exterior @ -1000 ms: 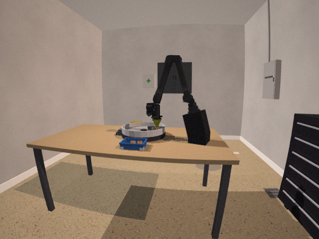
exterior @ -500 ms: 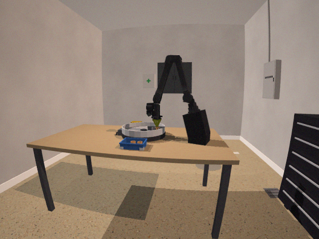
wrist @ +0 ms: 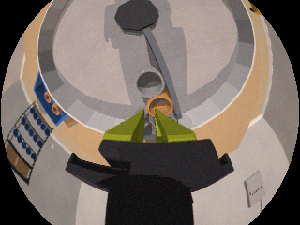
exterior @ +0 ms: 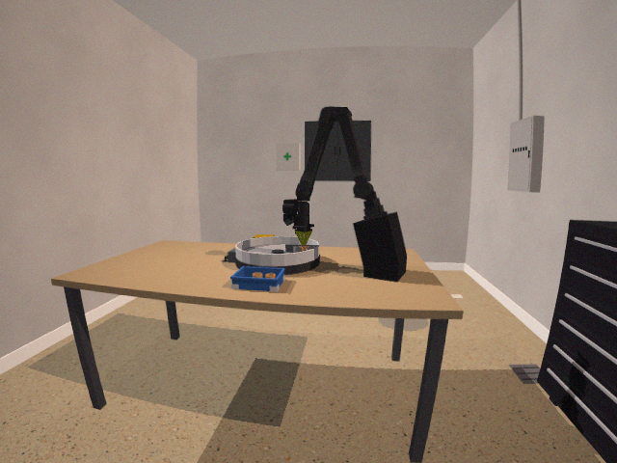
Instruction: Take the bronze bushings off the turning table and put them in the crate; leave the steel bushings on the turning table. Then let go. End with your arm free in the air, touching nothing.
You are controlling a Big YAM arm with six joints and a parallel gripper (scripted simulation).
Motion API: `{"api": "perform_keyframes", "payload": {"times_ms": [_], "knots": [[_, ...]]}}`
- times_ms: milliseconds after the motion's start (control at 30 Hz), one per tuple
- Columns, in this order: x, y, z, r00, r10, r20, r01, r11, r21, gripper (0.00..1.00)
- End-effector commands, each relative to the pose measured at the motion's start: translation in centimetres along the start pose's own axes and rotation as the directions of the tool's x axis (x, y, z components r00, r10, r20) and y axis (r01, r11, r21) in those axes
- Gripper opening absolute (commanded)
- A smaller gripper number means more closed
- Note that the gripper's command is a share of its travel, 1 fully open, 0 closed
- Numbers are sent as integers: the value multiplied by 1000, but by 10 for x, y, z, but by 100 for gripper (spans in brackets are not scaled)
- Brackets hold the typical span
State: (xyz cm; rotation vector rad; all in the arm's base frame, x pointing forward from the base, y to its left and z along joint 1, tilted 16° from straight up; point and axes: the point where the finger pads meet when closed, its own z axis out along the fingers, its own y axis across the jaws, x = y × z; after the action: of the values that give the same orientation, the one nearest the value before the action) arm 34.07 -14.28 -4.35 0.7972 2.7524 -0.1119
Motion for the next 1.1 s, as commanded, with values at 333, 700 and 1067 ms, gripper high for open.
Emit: {"api": "perform_keyframes", "payload": {"times_ms": [333,700,1067], "knots": [[-16,-3,-7,999,0,33,1,1000,-5,14],[-16,-3,-7,999,-1,33,1,1000,-5,14],[-16,-3,-7,999,-1,33,1,1000,-5,14]]}}
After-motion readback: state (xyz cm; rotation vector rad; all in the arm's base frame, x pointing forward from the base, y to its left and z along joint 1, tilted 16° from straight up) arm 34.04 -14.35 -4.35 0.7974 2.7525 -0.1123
